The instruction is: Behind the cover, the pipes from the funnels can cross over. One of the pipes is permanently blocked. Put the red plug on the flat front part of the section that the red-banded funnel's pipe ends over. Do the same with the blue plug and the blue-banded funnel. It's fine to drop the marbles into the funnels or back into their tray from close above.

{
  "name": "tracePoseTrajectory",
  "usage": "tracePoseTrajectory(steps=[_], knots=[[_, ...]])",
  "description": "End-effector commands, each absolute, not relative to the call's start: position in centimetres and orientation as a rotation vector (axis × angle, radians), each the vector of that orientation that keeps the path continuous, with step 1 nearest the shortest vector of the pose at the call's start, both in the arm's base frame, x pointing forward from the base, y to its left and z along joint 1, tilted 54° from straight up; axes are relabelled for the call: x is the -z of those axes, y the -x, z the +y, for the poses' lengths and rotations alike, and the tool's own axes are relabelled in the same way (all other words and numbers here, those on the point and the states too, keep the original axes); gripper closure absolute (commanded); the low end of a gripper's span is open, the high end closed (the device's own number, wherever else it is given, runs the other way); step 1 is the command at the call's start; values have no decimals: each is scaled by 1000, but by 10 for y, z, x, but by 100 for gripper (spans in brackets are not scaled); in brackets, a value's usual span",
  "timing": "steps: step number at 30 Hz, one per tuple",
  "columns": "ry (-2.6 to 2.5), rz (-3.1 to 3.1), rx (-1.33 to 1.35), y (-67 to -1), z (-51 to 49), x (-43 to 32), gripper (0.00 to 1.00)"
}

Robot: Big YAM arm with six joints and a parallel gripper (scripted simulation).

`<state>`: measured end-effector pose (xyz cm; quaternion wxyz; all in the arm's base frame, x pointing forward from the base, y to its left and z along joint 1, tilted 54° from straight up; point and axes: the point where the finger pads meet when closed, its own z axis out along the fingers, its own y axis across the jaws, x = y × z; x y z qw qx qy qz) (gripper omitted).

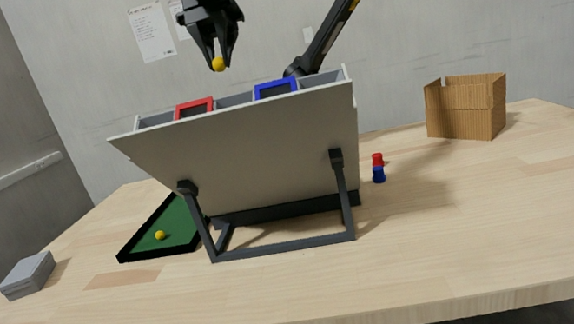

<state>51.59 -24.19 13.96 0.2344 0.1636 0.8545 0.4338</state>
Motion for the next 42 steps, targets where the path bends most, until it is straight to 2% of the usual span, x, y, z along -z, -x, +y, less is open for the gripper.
tracePoseTrajectory(steps=[1,42], knots=[[-402,2325,-1141,-533,-254,-156,100],[-429,2326,-1154,-546,-255,-162,100]])
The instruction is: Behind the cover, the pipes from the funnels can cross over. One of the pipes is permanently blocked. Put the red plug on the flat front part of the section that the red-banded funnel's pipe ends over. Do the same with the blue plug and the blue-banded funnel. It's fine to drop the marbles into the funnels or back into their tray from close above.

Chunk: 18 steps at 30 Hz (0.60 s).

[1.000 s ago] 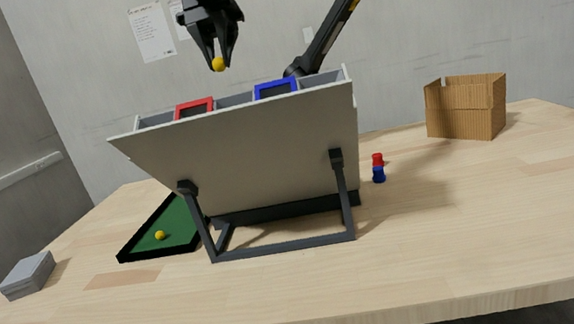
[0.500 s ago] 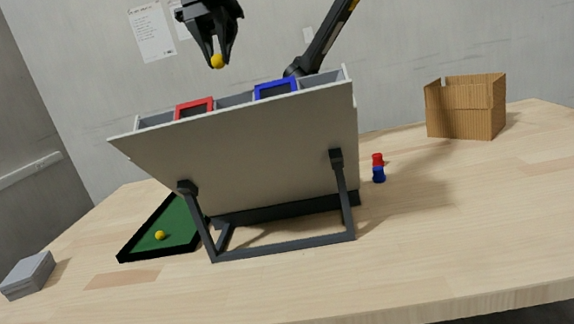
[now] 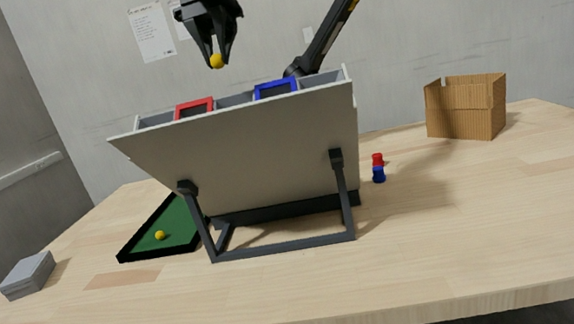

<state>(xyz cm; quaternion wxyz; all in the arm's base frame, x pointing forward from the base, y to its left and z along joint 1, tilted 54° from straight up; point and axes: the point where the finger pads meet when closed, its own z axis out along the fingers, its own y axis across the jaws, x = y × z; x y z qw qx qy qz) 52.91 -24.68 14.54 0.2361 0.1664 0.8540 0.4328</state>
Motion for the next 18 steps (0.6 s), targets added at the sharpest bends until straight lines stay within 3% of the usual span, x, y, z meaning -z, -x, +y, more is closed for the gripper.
tracePoseTrajectory(steps=[1,18], knots=[[-431,2327,-1155,-547,-255,-162,100],[-407,2325,-1143,-539,-234,-141,100]])
